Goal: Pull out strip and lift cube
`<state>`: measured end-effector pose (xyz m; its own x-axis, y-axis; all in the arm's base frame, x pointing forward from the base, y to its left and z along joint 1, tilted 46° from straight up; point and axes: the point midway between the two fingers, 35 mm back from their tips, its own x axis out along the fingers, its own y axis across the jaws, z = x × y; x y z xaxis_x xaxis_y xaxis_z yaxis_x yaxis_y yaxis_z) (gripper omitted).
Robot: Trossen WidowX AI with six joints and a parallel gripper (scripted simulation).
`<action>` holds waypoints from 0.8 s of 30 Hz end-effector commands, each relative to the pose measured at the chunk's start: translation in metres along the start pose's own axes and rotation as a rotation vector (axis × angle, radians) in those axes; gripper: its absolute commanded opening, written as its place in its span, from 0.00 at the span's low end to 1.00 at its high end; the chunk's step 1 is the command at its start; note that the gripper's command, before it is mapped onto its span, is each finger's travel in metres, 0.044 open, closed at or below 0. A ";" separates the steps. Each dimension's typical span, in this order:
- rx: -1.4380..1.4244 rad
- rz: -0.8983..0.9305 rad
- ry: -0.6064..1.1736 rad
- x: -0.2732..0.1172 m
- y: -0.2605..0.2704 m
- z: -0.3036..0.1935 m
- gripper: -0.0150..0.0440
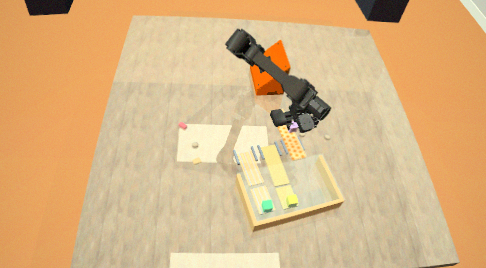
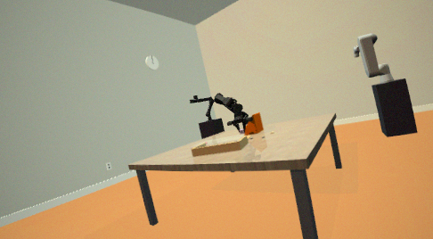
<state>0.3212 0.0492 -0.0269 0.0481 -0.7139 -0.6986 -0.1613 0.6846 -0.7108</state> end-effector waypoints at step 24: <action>-0.001 0.003 0.005 -0.035 0.001 -0.022 0.25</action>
<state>0.2971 0.0698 -0.0022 0.0433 -0.7162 -0.6966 -0.1681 0.6821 -0.7117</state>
